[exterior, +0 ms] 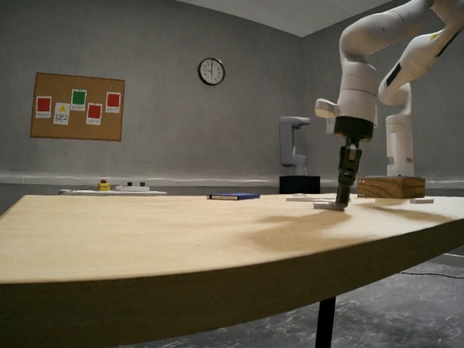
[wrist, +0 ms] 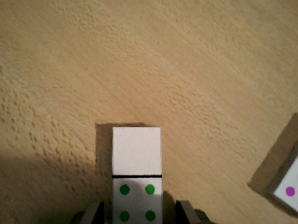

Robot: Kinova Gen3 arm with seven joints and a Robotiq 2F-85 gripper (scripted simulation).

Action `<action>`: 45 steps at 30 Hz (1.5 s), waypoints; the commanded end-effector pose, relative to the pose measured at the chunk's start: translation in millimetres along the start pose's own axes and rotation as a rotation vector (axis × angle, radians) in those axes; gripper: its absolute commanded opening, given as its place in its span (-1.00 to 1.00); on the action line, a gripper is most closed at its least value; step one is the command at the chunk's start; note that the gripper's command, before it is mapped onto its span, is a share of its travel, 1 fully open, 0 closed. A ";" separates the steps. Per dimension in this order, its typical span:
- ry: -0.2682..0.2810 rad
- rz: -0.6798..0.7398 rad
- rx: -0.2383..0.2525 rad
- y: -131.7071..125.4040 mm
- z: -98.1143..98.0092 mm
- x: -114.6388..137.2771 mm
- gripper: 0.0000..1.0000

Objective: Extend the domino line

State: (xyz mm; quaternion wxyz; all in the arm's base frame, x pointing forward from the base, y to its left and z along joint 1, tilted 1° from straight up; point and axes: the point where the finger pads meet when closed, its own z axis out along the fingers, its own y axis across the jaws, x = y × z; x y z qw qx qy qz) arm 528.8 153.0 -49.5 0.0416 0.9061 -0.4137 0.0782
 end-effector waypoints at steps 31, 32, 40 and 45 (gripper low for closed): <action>-0.004 0.000 0.002 -0.5 -29.9 5.7 -0.02; -0.006 0.000 0.002 -0.5 -30.2 5.7 -0.02; -0.029 0.000 0.002 -0.5 -35.4 6.6 -0.02; -0.051 0.000 0.002 -0.5 -40.5 7.5 -0.02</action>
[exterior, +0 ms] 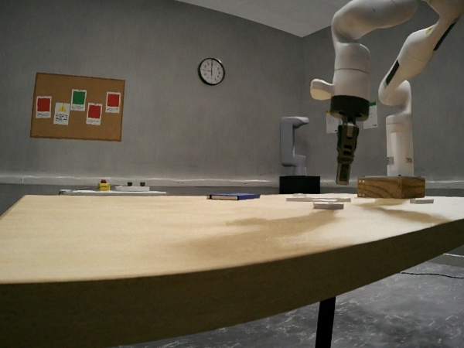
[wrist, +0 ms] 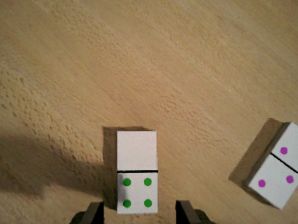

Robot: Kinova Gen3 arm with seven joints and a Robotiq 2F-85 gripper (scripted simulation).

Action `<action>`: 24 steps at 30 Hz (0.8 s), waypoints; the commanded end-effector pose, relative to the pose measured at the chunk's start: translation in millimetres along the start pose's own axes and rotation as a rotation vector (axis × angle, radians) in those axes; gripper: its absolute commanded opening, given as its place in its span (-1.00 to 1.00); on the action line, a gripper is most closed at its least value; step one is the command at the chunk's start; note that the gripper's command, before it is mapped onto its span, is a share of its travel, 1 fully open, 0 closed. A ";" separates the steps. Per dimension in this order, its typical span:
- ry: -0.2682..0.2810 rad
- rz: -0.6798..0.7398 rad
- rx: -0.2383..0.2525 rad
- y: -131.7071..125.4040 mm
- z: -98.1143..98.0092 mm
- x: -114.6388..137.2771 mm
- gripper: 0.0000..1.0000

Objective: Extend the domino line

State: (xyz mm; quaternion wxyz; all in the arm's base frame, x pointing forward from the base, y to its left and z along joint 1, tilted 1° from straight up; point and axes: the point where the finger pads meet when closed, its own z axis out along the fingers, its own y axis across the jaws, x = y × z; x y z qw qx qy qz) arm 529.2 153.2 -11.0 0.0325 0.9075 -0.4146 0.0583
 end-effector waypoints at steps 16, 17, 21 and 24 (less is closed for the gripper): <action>-0.081 0.000 0.002 -0.5 -19.4 2.7 -0.02; -0.086 0.000 0.002 -0.5 -20.5 2.8 -0.02; -0.094 0.000 0.002 -0.5 -22.4 3.0 -0.02; -0.106 0.000 0.002 -0.5 -25.1 3.4 -0.02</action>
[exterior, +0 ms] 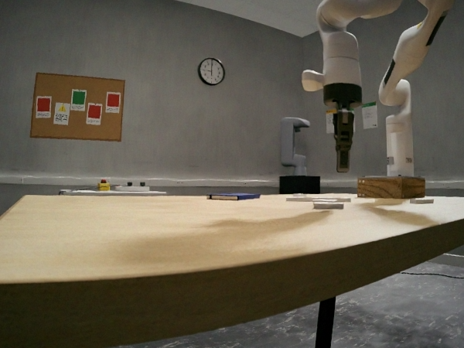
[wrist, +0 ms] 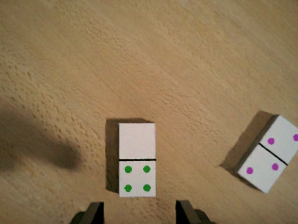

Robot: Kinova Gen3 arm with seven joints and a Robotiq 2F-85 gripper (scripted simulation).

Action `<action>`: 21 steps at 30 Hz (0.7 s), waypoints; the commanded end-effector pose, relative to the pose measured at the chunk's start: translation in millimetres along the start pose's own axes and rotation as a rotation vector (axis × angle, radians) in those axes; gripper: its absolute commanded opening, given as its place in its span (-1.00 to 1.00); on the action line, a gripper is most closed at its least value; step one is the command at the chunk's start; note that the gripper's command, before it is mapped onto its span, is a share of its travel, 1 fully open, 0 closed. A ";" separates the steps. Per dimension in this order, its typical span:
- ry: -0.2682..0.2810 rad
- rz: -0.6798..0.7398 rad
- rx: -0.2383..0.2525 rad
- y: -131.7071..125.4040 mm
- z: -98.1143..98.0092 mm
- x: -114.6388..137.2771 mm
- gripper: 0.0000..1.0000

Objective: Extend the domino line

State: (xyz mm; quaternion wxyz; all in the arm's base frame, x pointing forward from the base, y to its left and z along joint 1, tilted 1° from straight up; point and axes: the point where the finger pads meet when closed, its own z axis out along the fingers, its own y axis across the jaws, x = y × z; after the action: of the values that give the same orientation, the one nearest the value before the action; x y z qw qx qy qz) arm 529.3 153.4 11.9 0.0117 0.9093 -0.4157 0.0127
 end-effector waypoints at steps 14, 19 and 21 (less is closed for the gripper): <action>-0.029 0.000 0.002 -0.5 -7.7 0.4 -0.02; -0.030 0.000 0.002 -0.5 -7.9 0.4 -0.02; -0.030 0.000 0.002 -0.5 -7.9 0.4 -0.02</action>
State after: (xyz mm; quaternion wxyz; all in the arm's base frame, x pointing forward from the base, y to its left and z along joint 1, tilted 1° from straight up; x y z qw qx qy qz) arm 529.3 153.5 18.7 0.0056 0.9095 -0.4158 -0.0010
